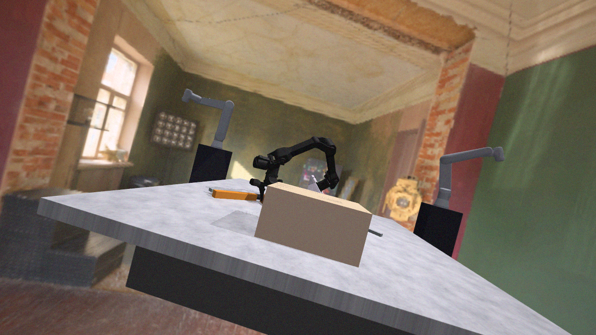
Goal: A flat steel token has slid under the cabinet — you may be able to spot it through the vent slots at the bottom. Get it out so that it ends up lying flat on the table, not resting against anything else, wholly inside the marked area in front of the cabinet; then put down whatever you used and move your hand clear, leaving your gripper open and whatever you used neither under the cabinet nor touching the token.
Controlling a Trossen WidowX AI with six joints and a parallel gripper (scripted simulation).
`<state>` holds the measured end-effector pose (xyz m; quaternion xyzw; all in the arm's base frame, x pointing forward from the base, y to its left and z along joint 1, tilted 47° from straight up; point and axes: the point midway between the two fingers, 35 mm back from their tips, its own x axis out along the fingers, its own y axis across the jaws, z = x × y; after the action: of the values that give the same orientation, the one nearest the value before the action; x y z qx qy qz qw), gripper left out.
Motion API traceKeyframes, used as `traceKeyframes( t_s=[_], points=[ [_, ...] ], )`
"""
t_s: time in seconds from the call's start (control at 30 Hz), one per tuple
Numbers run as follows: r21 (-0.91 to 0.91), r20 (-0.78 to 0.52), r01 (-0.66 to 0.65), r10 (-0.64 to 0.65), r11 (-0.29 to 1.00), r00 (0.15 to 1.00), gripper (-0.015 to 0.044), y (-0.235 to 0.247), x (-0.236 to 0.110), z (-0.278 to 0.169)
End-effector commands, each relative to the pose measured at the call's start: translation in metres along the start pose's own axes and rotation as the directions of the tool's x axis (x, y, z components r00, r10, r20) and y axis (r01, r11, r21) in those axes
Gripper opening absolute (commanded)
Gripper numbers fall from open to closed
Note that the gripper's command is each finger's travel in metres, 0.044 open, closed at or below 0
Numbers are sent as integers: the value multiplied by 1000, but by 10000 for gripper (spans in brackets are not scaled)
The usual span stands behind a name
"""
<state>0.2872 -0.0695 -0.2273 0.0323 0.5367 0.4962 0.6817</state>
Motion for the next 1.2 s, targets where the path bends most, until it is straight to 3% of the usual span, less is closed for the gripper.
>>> traceKeyframes(
  t_s=[0.0,1.17],
  points=[
    [-4,0,4,-4,1000,1000,6,-1,0,0],
    [13,8,-5,5,1000,1000,0,0,0,65]
  ],
)
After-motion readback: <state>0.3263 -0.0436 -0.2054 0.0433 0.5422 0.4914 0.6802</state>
